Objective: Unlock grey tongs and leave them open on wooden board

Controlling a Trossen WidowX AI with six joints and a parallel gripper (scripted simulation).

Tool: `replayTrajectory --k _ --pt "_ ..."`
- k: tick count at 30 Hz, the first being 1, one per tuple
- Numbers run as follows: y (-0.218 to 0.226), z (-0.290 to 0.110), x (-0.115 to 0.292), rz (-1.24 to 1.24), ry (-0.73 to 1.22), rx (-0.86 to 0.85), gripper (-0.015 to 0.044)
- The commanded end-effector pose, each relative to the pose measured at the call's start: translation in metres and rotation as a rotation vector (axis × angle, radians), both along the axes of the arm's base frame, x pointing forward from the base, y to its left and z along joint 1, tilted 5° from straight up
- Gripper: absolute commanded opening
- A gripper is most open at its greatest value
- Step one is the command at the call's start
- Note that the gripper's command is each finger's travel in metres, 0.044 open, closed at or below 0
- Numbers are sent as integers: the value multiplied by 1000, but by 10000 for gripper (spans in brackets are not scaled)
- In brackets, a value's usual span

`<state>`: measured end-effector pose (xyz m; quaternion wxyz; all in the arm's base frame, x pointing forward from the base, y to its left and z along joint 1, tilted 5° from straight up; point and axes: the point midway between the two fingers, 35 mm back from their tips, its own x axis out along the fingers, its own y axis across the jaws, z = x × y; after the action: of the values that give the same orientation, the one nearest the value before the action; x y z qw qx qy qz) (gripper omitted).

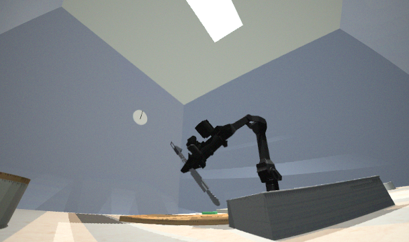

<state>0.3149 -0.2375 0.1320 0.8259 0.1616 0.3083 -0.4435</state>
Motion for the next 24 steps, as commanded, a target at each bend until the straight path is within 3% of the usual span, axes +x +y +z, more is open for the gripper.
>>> replayTrajectory --k 1,24 --pt "-5 1 6 7 18 43 -150" --pt "-11 -34 10 24 233 386 -150"
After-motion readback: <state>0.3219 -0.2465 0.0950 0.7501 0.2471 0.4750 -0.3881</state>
